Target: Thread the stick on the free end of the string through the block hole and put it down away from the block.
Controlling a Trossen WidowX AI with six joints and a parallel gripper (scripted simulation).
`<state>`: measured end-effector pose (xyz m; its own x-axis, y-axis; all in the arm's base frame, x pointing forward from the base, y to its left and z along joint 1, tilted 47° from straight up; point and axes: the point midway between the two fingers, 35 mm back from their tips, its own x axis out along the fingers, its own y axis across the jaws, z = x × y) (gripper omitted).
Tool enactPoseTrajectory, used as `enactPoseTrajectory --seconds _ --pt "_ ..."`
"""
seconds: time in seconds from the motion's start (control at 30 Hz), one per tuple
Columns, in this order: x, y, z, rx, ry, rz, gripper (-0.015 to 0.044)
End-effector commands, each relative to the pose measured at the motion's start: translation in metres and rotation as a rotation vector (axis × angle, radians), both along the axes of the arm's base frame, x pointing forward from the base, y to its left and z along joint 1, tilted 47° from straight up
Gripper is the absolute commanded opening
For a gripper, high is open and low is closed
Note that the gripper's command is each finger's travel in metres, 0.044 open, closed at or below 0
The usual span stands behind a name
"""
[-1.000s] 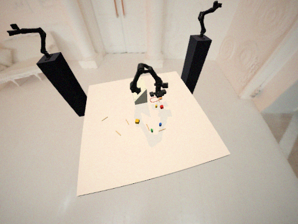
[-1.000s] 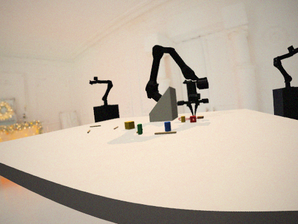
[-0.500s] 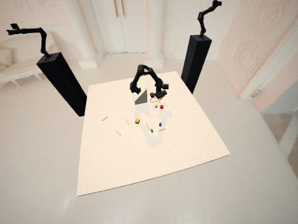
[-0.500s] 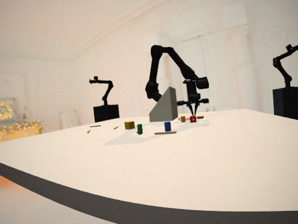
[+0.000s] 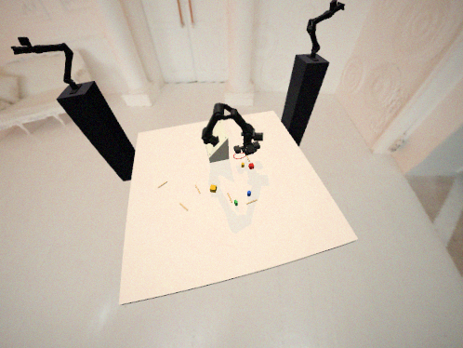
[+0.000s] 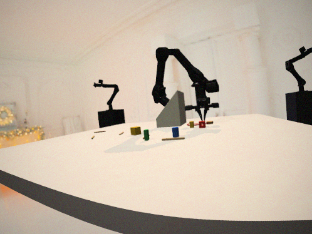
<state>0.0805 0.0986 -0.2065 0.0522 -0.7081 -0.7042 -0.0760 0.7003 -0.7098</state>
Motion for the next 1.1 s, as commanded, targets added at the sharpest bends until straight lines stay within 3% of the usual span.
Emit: enactPoseTrajectory --seconds 0.0,1.07 --pt "0.006 0.001 0.0 0.0 0.001 0.006 0.0" --pt "0.038 0.002 0.001 -0.006 -0.001 0.003 0.0"
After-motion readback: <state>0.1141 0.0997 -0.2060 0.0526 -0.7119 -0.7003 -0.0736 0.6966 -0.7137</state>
